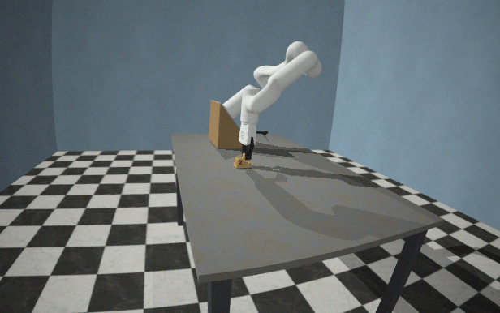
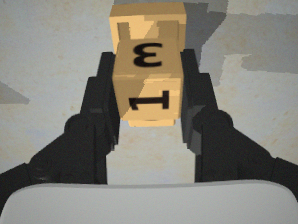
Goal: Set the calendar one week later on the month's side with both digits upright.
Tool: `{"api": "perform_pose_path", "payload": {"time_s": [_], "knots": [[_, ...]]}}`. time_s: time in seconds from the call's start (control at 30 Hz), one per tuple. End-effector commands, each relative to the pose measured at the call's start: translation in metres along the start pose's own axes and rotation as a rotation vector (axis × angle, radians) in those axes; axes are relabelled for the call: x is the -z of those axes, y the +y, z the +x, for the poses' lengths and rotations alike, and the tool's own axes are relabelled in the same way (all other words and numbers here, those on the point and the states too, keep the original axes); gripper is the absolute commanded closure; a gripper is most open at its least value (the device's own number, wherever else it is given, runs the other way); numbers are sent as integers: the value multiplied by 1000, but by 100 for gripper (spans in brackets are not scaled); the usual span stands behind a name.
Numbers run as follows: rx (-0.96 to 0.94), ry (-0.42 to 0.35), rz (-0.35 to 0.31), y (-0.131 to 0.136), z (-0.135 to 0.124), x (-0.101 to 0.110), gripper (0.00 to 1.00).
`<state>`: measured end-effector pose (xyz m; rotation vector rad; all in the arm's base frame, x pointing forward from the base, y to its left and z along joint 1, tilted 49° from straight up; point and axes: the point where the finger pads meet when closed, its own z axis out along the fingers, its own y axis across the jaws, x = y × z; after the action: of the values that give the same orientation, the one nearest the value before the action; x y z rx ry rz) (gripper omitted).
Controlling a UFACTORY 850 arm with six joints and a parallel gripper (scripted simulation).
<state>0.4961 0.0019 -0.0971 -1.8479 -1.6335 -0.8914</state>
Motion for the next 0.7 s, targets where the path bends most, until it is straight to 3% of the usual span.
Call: {"api": "perform_pose_path", "payload": {"time_s": [0.0, 0.3, 0.67], "knots": [[0, 0, -1, 1, 0, 15, 71], [0, 0, -1, 1, 0, 73, 71], [0, 0, -1, 1, 0, 79, 71]]}}
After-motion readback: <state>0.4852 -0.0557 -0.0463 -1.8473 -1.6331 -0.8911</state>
